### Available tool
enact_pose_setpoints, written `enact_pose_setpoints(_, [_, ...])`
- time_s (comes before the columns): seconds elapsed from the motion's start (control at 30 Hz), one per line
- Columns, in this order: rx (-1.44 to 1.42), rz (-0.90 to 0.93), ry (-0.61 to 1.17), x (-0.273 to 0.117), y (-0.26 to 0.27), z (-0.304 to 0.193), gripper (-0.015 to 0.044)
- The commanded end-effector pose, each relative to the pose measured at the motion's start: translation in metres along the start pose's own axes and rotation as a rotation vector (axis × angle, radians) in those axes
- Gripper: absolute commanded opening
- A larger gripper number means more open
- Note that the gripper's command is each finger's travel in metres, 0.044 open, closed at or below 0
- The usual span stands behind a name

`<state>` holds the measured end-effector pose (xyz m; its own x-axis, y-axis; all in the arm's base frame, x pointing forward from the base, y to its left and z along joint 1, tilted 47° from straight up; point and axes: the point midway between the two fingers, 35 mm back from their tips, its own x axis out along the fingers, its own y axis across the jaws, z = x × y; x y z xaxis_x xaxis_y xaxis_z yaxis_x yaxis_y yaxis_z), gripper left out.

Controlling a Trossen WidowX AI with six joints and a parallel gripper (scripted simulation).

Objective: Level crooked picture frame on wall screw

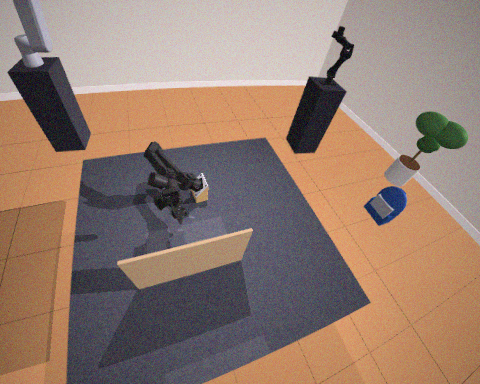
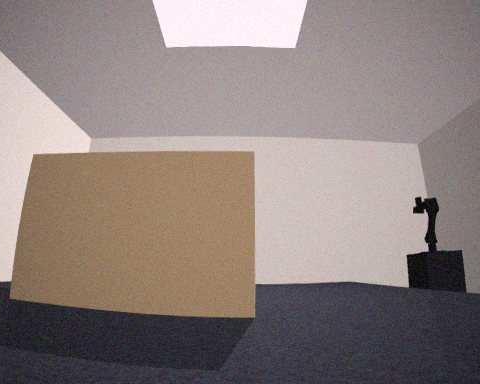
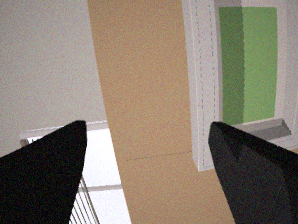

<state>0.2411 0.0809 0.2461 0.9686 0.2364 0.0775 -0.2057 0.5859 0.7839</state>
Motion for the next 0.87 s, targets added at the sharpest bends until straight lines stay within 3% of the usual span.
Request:
enact_pose_setpoints(0.0, [-0.002,-0.007,-0.003,-0.0082,0.0081,0.0028,0.0260])
enact_pose_setpoints(0.83, [-0.002,-0.007,-0.003,-0.0082,0.0081,0.0028,0.0260])
